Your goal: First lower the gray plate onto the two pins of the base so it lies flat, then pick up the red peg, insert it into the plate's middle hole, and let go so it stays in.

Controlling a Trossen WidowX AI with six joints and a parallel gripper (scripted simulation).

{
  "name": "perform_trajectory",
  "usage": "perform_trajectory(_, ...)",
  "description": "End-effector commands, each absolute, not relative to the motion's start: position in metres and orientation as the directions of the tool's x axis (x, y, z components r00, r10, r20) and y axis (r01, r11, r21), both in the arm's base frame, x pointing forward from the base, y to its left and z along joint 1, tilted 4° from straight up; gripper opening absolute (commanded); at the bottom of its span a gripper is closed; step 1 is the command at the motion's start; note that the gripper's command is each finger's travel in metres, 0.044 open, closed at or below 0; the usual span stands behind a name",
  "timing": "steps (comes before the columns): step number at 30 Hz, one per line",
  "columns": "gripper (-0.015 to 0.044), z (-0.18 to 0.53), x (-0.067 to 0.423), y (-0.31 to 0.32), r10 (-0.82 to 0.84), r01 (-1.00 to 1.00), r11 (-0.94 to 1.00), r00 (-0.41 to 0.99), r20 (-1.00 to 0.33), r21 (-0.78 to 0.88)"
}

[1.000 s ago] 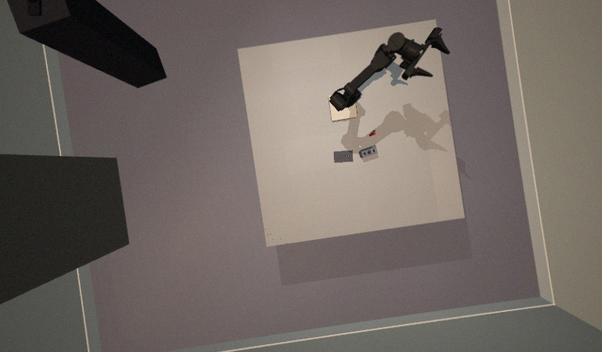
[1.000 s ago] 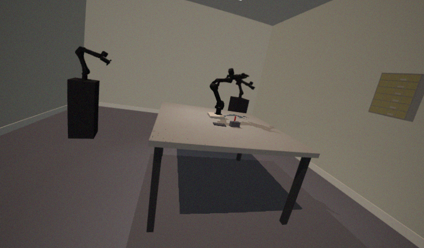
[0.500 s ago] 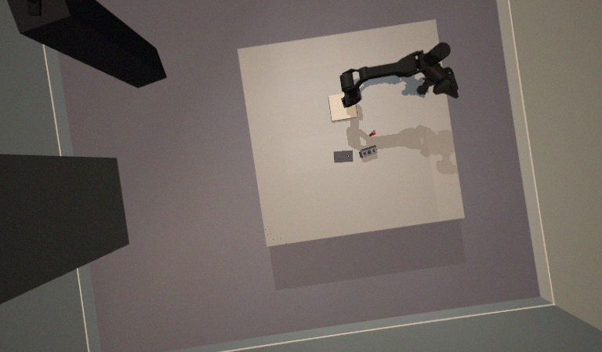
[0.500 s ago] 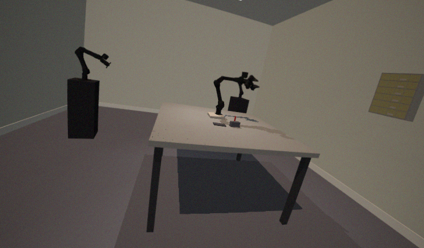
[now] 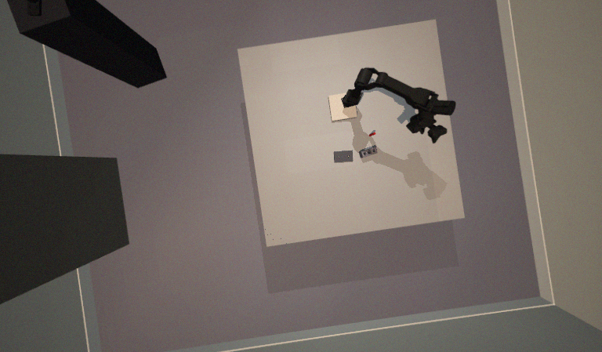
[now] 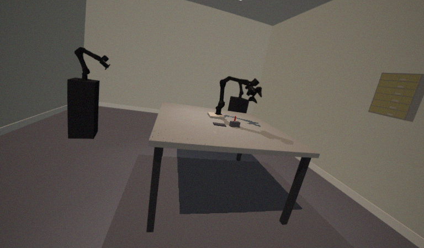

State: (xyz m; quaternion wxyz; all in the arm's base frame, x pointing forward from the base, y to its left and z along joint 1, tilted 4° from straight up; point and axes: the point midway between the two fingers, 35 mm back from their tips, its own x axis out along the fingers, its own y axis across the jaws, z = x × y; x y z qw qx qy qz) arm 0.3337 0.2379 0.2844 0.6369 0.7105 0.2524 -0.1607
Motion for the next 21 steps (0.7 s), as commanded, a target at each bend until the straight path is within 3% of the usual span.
perform_trajectory(1, 0.044, 0.249, 0.36, 0.192, 0.044, 0.708, 0.033, 0.704, -0.709, 0.705)
perform_trajectory(7, 0.044, 0.202, 0.373, 0.115, -0.077, 0.9, 0.059, 0.436, -0.896, 0.433)
perform_trajectory(14, 0.044, 0.168, 0.356, 0.036, -0.074, 0.995, -0.019, 0.092, -0.993, 0.094)
perform_trajectory(21, 0.044, 0.166, 0.35, 0.027, -0.065, 0.998, -0.03, 0.055, -0.996, 0.057)
